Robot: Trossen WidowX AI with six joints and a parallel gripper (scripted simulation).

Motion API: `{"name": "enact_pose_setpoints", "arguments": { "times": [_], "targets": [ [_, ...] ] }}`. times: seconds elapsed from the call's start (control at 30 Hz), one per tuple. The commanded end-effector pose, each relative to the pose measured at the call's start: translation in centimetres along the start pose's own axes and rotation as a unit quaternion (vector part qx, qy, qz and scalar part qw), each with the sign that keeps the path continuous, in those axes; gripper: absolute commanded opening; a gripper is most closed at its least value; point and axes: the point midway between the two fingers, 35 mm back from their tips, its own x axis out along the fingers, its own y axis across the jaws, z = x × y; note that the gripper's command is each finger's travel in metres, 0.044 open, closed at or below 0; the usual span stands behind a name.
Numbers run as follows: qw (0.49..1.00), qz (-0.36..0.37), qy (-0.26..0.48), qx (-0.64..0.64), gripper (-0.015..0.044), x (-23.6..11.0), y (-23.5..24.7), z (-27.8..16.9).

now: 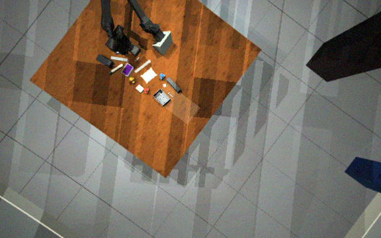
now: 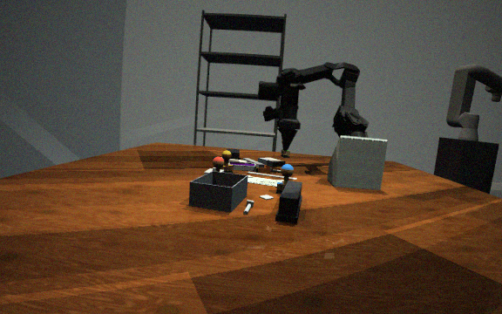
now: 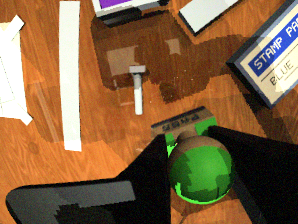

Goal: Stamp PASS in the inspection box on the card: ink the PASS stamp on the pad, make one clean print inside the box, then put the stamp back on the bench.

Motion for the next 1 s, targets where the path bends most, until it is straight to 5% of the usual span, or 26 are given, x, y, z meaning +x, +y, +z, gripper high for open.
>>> {"name": "enact_pose_setpoints", "arguments": {
  "times": [0.0,0.97],
  "targets": [
    [1.000,0.001,-0.002,0.002,0.0000,-0.3,0.0,0.1],
    [1.000,-0.001,-0.002,0.002,0.0000,-1.7,-0.1,0.0]
  ]
}}
